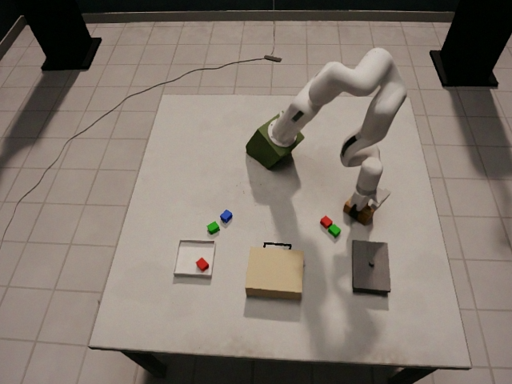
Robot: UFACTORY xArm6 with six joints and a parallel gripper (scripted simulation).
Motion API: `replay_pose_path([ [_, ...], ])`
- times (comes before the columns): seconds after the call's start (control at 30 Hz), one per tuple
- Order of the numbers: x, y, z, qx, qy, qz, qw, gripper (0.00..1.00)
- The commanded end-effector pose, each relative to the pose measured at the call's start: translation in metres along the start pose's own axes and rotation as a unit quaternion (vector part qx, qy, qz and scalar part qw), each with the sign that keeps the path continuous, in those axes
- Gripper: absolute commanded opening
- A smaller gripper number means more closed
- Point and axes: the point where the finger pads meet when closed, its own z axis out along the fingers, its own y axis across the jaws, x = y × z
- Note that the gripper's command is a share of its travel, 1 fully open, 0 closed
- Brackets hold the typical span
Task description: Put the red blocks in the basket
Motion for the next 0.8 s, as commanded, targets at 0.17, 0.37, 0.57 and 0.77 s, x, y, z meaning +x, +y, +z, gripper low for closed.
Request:
replay_pose_path([
  [0.17, 0.0011, -0.0001, -0.0006, -0.001, 0.0, 0.0, 1.0, 0.62],
  [0.37, 0.0011, -0.0001, -0.0006, -0.001, 0.0, 0.0, 1.0, 0.62],
  [0.57, 0.0011, -0.0001, -0.0006, -0.001, 0.0, 0.0, 1.0, 0.62],
  [0.77, 0.0011, -0.0001, -0.0006, -0.001, 0.0, 0.0, 1.0, 0.73],
])
